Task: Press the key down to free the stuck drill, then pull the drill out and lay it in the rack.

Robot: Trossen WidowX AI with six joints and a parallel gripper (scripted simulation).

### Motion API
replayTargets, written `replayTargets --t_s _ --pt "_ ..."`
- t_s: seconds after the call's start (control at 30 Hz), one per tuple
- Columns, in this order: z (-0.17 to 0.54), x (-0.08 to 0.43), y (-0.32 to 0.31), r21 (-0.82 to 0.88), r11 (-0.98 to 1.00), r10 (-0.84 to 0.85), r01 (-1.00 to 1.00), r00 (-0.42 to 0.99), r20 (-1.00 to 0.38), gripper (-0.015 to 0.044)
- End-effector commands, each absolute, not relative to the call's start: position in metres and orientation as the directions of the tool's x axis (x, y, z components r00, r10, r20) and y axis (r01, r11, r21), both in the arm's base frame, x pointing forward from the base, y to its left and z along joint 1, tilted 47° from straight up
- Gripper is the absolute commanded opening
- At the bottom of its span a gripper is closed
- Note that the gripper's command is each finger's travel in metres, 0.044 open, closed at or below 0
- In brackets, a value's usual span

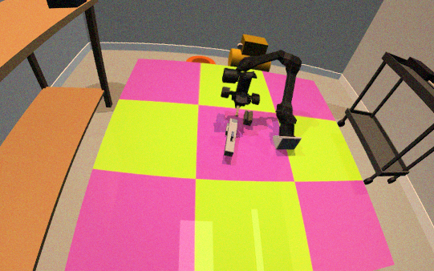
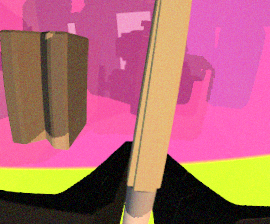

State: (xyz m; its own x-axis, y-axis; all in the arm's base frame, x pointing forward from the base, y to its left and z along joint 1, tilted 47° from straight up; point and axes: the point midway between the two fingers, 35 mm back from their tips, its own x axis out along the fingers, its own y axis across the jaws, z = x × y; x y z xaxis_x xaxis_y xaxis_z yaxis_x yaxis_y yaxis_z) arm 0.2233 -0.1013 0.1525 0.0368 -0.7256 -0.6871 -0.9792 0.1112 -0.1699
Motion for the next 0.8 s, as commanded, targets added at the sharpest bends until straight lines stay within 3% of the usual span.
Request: replayTargets --t_s 0.0,0.77 --pt "0.1554 0.2240 -0.0999 -0.181 0.111 -0.728 -0.977 0.044 -0.684 0.0000" --pt "0.1571 0.2228 -0.0955 -0.181 0.112 -0.728 -0.977 0.043 -0.684 0.0000"
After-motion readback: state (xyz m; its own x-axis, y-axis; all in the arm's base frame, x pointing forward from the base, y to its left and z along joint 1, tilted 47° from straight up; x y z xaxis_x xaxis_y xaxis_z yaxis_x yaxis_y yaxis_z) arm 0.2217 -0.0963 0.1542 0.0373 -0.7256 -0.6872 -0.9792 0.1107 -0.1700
